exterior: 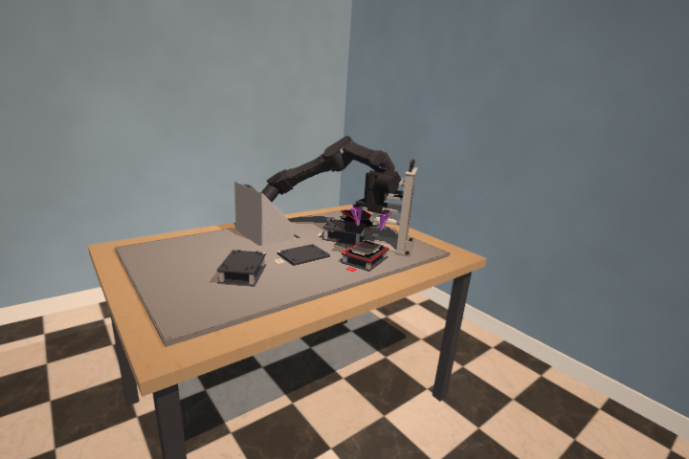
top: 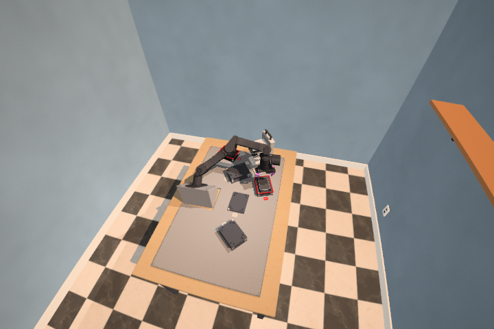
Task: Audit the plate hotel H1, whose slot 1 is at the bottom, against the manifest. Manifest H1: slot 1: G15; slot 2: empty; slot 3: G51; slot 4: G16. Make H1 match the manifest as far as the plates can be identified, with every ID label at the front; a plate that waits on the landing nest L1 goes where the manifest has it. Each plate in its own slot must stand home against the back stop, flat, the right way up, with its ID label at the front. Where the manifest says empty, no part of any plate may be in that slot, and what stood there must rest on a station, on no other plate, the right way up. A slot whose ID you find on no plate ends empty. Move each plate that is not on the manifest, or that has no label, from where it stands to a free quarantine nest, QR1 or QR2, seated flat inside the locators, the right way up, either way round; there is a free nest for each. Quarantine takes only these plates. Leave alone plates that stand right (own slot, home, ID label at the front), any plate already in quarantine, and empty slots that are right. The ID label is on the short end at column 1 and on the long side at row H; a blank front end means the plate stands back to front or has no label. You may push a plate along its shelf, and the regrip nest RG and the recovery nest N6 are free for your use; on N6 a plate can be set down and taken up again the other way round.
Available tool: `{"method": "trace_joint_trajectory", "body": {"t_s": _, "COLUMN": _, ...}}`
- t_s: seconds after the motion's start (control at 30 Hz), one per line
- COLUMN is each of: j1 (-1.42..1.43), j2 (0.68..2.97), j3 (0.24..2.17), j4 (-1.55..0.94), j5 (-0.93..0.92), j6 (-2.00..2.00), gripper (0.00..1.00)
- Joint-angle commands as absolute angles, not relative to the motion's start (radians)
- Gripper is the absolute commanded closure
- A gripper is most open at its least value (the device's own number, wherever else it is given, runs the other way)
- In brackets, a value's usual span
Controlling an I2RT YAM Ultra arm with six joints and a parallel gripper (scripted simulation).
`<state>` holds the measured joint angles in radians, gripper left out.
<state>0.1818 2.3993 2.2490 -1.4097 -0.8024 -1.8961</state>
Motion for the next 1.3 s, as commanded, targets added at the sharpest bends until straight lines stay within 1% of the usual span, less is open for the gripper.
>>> {"method": "trace_joint_trajectory", "body": {"t_s": 0.0, "j1": 0.138, "j2": 2.420, "j3": 2.310, "j4": -1.492, "j5": -0.814, "j6": -1.931, "gripper": 0.00}}
{"method": "trace_joint_trajectory", "body": {"t_s": 0.1, "j1": 0.126, "j2": 2.430, "j3": 2.351, "j4": -1.534, "j5": -0.813, "j6": -1.948, "gripper": 0.00}}
{"method": "trace_joint_trajectory", "body": {"t_s": 0.17, "j1": 0.126, "j2": 2.430, "j3": 2.351, "j4": -1.534, "j5": -0.813, "j6": -1.948, "gripper": 0.00}}
{"method": "trace_joint_trajectory", "body": {"t_s": 0.33, "j1": 0.105, "j2": 2.454, "j3": 2.428, "j4": -1.543, "j5": -0.807, "j6": -1.981, "gripper": 0.00}}
{"method": "trace_joint_trajectory", "body": {"t_s": 0.37, "j1": 0.118, "j2": 2.422, "j3": 2.377, "j4": -1.571, "j5": -0.808, "j6": -1.961, "gripper": 0.00}}
{"method": "trace_joint_trajectory", "body": {"t_s": 1.27, "j1": 0.099, "j2": 2.403, "j3": 2.368, "j4": -1.571, "j5": -0.809, "j6": -1.965, "gripper": 0.00}}
